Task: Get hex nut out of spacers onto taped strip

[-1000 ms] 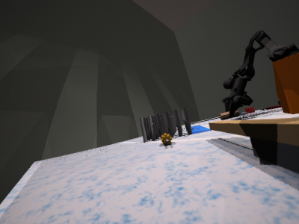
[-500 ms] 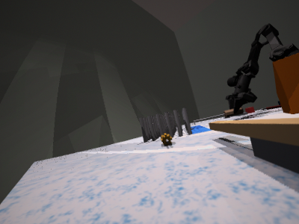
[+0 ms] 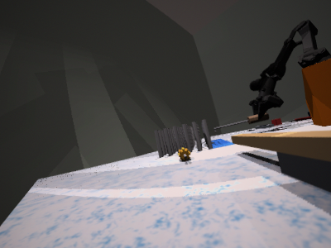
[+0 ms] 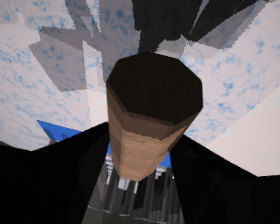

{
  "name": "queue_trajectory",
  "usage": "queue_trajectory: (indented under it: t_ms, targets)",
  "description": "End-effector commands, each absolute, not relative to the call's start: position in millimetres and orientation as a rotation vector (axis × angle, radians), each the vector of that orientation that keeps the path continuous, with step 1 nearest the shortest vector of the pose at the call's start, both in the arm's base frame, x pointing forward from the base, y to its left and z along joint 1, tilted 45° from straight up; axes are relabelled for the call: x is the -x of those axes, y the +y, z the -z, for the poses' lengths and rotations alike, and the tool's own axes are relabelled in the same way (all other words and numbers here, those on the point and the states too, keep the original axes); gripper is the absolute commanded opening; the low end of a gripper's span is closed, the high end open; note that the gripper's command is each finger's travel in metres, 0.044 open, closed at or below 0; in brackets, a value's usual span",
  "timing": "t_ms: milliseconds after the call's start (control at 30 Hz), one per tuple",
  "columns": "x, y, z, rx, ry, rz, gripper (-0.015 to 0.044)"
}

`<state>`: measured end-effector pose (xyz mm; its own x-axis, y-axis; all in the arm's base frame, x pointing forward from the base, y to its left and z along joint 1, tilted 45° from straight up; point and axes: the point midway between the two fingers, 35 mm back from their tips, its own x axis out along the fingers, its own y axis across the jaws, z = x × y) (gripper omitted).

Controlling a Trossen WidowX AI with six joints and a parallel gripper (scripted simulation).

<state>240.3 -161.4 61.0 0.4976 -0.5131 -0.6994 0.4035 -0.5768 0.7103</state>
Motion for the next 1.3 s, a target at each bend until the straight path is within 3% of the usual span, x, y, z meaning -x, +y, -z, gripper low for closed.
queue_trajectory:
  t_ms: [0, 667, 1267]
  targets:
    - [-246, -152, -75, -1.814, -0.101, 1.216, 0.0]
    - [-246, -92, -136, -1.813, -0.111, 1.204, 0.0]
    - [-220, -141, -123, -1.789, -0.016, 1.381, 0.0]
